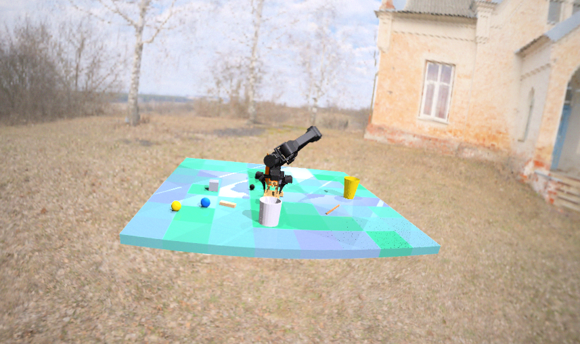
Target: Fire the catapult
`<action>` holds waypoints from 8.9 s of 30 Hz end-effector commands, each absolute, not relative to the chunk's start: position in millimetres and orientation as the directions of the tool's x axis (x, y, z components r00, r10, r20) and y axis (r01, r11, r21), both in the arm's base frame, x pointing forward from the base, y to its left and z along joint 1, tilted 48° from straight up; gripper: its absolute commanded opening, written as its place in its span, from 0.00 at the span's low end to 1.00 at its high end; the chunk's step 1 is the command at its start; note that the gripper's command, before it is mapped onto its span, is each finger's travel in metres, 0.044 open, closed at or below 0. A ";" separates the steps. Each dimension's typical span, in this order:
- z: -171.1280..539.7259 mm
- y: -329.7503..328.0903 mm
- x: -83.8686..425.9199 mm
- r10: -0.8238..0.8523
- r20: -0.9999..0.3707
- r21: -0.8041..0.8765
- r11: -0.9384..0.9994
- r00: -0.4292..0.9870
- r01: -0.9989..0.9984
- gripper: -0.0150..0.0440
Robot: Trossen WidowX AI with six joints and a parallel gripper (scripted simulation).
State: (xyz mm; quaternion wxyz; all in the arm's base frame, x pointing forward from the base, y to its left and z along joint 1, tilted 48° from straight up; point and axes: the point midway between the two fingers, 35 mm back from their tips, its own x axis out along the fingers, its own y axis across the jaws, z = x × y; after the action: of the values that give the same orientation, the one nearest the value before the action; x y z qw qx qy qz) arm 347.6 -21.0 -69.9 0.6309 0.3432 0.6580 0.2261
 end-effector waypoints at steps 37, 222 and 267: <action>-54.8 -39.6 347.9 0.738 -0.674 0.731 0.660 0.031 0.174 0.25; -28.3 -36.5 224.9 0.743 -0.593 0.732 0.658 -0.311 0.177 0.25; 6.5 -158.4 340.9 0.615 -0.784 0.612 0.745 0.083 0.266 1.00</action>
State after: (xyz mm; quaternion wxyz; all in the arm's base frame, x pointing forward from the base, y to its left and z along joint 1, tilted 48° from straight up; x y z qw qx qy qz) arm 316.0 -147.0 6.7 0.6319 0.3264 0.6866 0.1509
